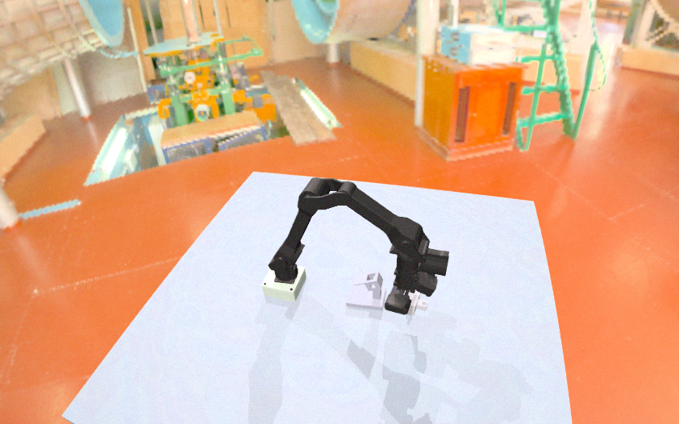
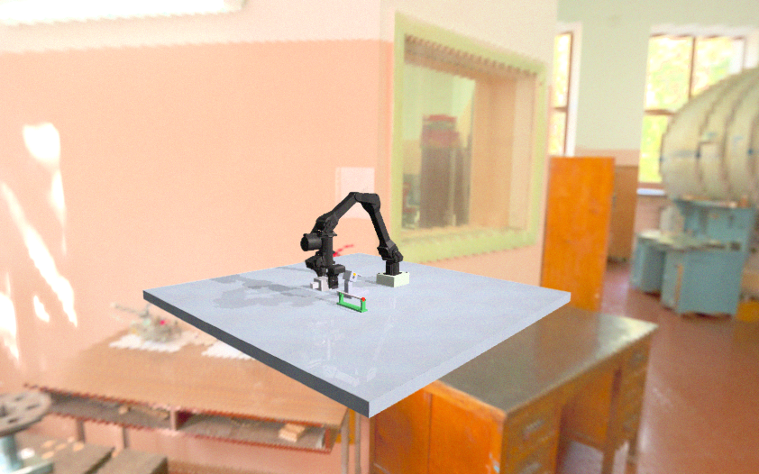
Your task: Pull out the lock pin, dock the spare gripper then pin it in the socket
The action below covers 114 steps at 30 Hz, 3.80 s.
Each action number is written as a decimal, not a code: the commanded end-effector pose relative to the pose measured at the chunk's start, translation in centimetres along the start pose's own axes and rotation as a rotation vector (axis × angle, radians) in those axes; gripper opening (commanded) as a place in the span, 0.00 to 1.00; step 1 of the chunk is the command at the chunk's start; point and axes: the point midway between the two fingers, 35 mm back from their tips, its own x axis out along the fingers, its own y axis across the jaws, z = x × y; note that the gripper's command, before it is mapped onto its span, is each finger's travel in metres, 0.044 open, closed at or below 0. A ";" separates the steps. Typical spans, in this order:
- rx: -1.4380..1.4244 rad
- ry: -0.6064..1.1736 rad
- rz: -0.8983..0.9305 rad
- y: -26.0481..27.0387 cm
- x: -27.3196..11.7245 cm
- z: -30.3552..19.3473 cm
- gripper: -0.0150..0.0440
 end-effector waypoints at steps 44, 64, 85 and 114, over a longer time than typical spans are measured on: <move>0.470 -0.002 -0.004 -3.9 3.7 -0.2 0.30; 0.470 -0.003 -0.003 -3.9 2.9 -0.2 1.00; 0.467 0.007 -0.006 -3.9 -0.8 -0.4 1.00; 0.467 0.008 -0.006 -3.9 -6.8 -0.4 1.00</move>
